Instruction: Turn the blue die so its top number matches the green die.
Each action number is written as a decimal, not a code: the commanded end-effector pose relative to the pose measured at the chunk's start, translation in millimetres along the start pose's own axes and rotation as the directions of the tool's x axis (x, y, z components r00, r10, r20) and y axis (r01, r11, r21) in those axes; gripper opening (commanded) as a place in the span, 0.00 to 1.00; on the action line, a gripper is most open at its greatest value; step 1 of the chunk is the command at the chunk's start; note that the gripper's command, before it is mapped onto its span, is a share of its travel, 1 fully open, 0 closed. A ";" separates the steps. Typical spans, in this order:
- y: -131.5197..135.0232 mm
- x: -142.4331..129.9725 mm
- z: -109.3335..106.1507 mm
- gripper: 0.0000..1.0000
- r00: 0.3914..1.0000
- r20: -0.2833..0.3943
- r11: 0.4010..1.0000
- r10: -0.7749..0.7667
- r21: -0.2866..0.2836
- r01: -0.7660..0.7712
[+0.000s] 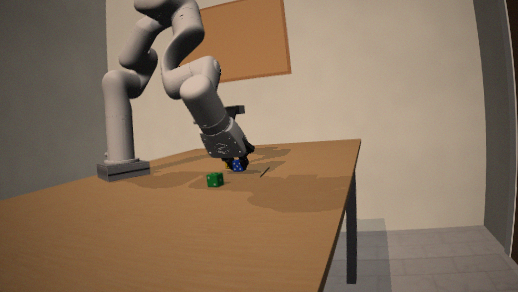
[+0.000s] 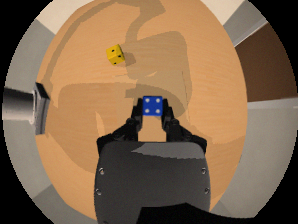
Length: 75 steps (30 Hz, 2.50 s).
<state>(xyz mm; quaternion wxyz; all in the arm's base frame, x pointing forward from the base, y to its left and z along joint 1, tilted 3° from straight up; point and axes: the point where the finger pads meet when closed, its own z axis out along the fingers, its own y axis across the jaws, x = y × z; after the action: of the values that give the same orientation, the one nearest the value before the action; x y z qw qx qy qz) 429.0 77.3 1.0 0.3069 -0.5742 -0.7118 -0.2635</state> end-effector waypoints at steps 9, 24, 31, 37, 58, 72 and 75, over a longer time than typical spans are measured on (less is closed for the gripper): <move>1.3 0.4 -1.3 0.27 1.000 0.001 1.000 -0.002 -0.003 0.002; 1.3 0.4 -1.3 0.27 1.000 0.001 1.000 -0.002 -0.003 0.002; 1.3 0.3 -1.2 0.27 1.000 0.001 1.000 -0.002 -0.003 0.002; 1.3 -0.6 -0.2 0.27 1.000 0.001 1.000 -0.002 -0.003 0.002; 1.3 -2.7 1.8 0.27 1.000 0.001 1.000 -0.002 -0.003 0.002; 1.3 -2.7 1.8 0.27 1.000 0.001 1.000 -0.002 -0.003 0.002; 1.3 -2.7 1.8 0.27 1.000 0.001 1.000 -0.002 -0.003 0.002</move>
<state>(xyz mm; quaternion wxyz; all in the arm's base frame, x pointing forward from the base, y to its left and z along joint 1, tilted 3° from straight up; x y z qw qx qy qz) 429.1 77.5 -3.4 0.3069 -0.5742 -0.7118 -0.2635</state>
